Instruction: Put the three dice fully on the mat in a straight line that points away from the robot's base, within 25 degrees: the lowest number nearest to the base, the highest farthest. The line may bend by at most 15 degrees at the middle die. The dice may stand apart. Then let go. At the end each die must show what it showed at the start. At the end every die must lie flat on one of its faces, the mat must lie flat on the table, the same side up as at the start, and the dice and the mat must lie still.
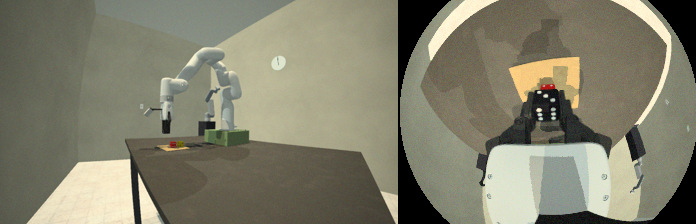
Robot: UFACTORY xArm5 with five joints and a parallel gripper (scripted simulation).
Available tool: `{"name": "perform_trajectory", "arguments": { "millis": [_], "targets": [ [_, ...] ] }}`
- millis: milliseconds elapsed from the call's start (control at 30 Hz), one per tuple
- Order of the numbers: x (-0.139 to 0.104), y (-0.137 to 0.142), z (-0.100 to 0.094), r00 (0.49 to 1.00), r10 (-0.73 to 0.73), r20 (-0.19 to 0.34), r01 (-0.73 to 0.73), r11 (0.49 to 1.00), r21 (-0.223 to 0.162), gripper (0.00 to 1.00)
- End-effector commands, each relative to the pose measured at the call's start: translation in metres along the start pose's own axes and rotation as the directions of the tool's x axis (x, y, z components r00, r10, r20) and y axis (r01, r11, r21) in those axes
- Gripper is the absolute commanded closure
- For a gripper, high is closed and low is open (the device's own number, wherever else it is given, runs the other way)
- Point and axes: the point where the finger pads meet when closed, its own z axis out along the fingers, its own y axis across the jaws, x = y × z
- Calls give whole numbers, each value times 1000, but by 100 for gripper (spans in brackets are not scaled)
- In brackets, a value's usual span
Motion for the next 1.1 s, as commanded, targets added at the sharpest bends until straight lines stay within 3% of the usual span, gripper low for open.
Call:
{"name": "perform_trajectory", "arguments": {
  "millis": [0,500,1067],
  "targets": [
    [2,0,19,1000,0,-4,0,1000,0,73],
    [3,0,70,1000,0,-4,0,1000,0,73],
    [3,0,74,1000,0,-4,0,1000,0,73]
  ]
}}
